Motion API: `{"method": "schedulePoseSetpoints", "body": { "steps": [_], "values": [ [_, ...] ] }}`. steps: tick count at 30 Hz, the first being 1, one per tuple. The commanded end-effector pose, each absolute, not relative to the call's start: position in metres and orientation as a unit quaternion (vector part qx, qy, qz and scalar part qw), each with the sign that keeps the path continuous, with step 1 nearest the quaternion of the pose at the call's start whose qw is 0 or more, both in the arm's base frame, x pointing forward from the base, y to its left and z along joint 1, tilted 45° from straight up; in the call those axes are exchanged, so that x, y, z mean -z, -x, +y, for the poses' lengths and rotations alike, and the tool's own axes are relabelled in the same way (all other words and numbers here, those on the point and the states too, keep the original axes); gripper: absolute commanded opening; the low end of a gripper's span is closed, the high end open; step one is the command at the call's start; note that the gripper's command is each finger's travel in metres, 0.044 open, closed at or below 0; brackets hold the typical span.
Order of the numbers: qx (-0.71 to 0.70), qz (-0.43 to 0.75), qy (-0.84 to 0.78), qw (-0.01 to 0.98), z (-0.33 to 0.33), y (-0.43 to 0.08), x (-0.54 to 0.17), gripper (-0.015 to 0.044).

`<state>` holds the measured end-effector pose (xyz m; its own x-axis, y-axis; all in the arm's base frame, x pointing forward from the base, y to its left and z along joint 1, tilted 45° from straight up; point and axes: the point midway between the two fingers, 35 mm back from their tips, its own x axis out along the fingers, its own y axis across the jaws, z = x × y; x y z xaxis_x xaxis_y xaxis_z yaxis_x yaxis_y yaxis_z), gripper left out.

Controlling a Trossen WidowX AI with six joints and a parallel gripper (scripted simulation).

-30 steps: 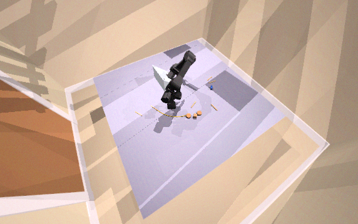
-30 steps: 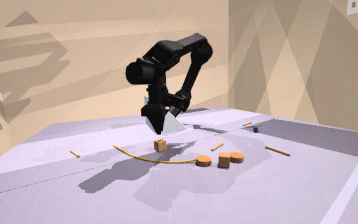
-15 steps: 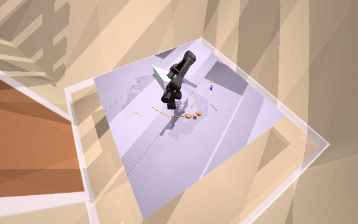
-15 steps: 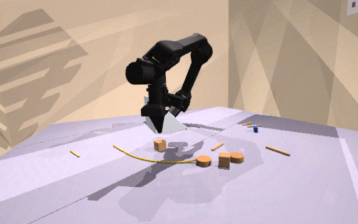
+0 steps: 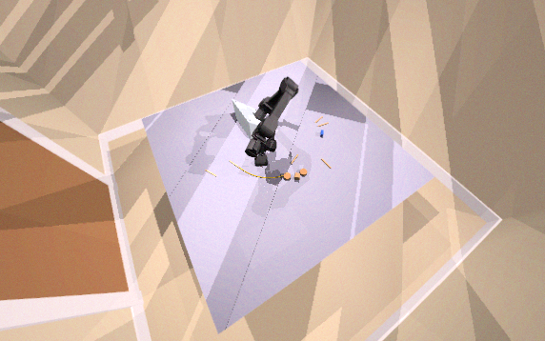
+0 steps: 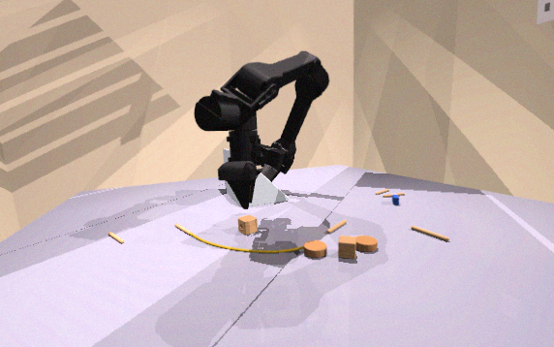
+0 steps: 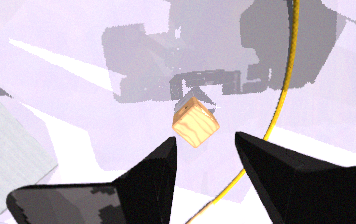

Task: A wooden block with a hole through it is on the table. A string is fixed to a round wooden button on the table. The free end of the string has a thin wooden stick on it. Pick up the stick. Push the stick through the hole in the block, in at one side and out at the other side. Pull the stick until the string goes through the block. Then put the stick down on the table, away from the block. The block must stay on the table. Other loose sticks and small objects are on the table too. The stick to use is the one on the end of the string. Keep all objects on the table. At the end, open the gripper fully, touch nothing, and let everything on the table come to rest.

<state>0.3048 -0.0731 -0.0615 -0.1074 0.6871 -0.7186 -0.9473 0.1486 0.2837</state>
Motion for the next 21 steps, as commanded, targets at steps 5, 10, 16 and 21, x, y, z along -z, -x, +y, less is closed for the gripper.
{"method": "schedulePoseSetpoints", "body": {
  "steps": [5,10,16,21],
  "values": [
    [-0.631,0.394,0.165,0.647,-0.0731,-0.3048,0.0615,0.0137],
    [-0.631,0.394,0.165,0.647,-0.0731,-0.3048,0.0615,0.0006],
    [-0.631,0.394,0.165,0.647,-0.0731,-0.3048,0.0615,0.0],
    [-0.631,0.394,0.165,0.647,-0.0731,-0.3048,0.0615,0.0]
  ]
}}
